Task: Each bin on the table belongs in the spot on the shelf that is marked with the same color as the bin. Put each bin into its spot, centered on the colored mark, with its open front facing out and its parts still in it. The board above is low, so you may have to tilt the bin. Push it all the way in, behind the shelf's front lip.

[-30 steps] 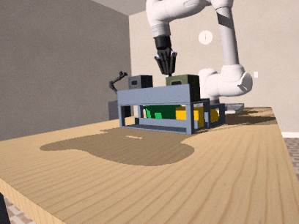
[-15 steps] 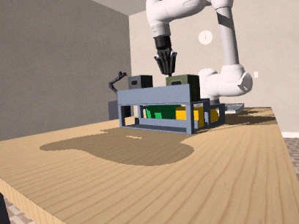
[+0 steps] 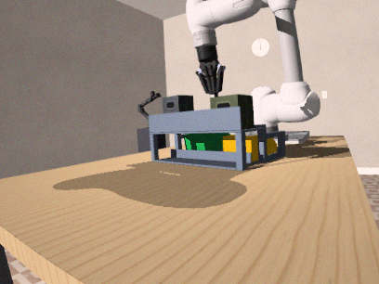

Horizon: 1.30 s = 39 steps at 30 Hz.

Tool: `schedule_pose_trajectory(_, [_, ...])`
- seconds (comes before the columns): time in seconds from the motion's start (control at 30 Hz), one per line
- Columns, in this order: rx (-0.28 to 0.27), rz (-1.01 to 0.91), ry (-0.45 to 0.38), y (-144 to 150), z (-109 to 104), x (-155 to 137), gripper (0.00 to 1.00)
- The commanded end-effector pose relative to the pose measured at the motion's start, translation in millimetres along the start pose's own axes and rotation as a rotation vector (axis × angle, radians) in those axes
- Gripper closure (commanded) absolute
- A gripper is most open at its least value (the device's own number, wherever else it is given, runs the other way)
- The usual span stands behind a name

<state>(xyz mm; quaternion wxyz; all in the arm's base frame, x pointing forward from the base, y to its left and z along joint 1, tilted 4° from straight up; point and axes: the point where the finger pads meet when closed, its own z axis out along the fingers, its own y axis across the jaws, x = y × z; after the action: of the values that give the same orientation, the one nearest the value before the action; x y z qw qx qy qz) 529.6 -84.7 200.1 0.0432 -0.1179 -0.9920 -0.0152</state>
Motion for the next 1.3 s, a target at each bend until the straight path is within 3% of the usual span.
schedule_pose_trajectory(0.0, [0.004,-0.167,-0.018,-8,2,14,0.90])
schedule_pose_trajectory(0.23, [0.012,-0.431,-0.043,-15,7,36,0.90])
schedule_pose_trajectory(0.3, [0.012,-0.431,-0.043,-15,7,36,0.90])
schedule_pose_trajectory(0.8, [0.062,-1.050,-0.091,-29,23,86,0.90])
schedule_pose_trajectory(0.87, [0.062,-1.050,-0.091,-29,23,86,0.90])
schedule_pose_trajectory(1.13, [0.107,-1.398,-0.107,-36,35,114,0.90])
schedule_pose_trajectory(1.27, [0.120,-1.482,-0.109,-38,38,120,0.90])
